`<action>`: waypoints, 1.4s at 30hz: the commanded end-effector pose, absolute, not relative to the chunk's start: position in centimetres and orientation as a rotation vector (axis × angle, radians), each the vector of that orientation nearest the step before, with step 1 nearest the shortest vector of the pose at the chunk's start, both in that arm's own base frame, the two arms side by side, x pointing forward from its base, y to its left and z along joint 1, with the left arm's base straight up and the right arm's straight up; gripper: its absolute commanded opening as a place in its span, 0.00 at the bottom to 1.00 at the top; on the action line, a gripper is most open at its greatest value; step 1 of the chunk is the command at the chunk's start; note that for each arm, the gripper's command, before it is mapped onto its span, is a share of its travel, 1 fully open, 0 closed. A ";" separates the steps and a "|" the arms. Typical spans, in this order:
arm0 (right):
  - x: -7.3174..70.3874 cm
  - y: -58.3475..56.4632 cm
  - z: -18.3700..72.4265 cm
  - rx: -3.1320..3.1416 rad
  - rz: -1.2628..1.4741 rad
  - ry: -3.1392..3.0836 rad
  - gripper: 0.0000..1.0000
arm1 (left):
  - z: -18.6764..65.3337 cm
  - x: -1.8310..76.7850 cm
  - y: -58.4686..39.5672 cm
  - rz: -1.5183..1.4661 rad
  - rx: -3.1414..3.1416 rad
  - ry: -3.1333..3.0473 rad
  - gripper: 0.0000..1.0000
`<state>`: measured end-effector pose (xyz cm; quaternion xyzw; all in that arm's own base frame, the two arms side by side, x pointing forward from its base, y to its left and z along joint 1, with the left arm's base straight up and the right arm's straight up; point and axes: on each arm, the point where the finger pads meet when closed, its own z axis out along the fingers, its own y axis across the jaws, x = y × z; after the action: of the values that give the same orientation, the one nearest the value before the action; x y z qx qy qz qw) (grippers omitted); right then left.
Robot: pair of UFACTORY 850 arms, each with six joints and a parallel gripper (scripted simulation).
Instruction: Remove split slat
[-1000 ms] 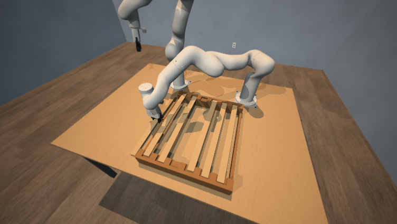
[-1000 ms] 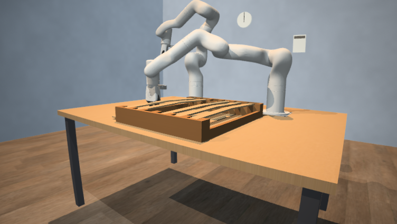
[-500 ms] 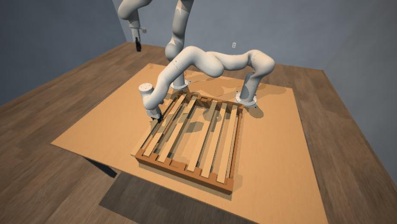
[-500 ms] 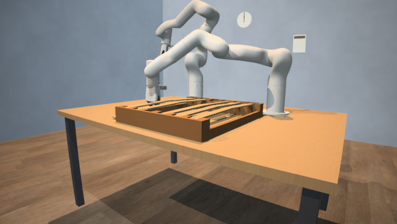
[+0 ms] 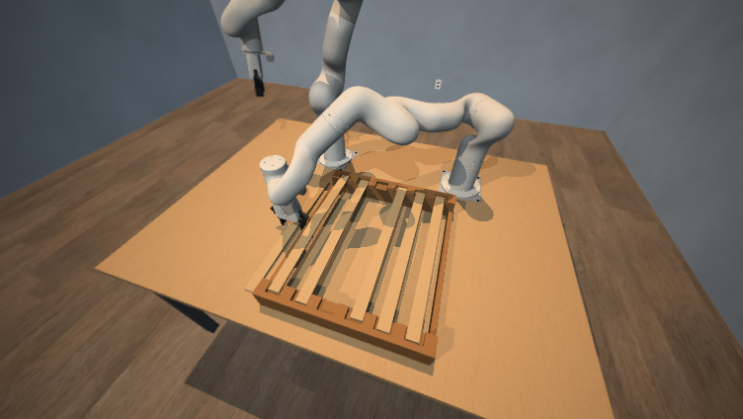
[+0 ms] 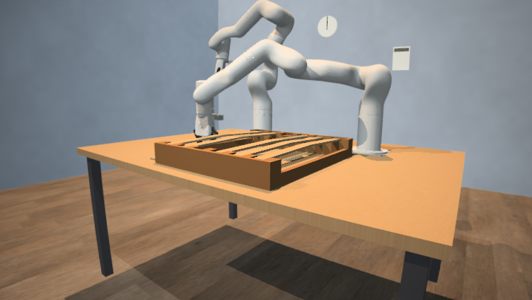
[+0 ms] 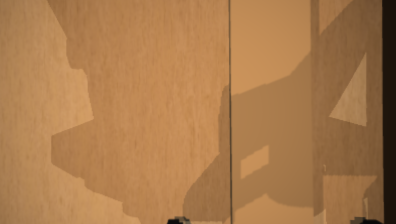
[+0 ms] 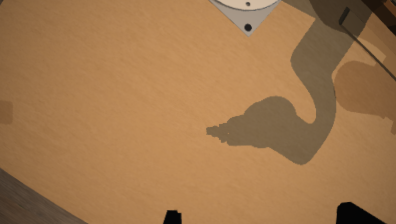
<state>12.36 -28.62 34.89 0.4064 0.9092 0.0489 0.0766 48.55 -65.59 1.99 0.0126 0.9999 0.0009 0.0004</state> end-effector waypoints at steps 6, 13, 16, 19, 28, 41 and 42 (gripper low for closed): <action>12.4 -28.7 35.0 1.217 0.145 2.724 1.00 | 2.2 48.6 -65.7 0.000 0.040 3.139 1.00; 12.4 -28.7 35.0 1.217 0.145 2.724 1.00 | 12.1 48.6 -65.6 0.000 0.040 3.139 1.00; 12.4 -28.7 35.0 1.217 0.145 2.724 1.00 | 12.2 48.6 -65.6 0.000 0.040 3.139 1.00; 12.4 -28.7 35.0 1.217 0.145 2.724 1.00 | 12.2 48.6 -65.6 0.000 0.040 3.139 1.00; 12.4 -28.7 35.0 1.217 0.145 2.724 1.00 | 15.9 48.6 -65.7 0.000 0.036 3.138 1.00; 12.4 -28.7 35.0 1.217 0.145 2.724 1.00 | 15.9 48.6 -65.7 0.000 0.036 3.138 1.00; 12.4 -28.7 35.0 1.217 0.145 2.724 1.00 | 15.9 48.6 -65.7 0.000 0.036 3.138 1.00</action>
<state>12.36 -28.62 34.89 0.4064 0.9092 0.0489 0.0766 48.58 -65.62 15.67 0.0116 0.9999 0.0011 0.0005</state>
